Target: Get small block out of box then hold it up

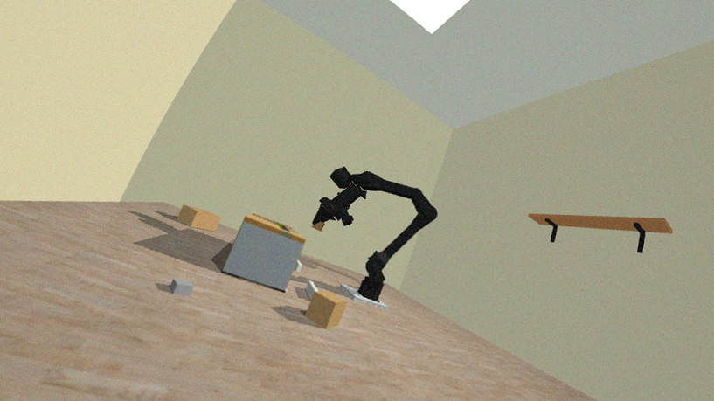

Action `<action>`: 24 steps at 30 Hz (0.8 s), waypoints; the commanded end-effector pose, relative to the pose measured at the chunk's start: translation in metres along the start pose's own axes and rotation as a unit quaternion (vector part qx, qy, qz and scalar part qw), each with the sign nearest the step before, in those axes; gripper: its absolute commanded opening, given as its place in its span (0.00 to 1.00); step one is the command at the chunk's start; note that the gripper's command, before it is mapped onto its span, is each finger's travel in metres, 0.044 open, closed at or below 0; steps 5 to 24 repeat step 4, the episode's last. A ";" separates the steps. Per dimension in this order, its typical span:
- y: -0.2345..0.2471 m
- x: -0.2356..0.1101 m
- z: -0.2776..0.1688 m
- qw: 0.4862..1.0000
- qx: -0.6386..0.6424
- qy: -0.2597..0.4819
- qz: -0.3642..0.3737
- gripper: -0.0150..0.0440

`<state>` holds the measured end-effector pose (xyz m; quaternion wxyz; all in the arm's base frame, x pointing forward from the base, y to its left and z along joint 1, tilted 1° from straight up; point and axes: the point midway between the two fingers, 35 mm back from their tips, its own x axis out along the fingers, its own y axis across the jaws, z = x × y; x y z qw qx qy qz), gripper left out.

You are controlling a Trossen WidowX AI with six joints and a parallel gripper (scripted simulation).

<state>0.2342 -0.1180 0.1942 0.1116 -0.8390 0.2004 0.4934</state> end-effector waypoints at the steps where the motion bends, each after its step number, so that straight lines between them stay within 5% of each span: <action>1: 0.000 0.000 0.000 1.000 0.002 -0.001 0.002 0.25; 24: 0.000 0.000 0.000 1.000 0.002 -0.001 0.002 0.25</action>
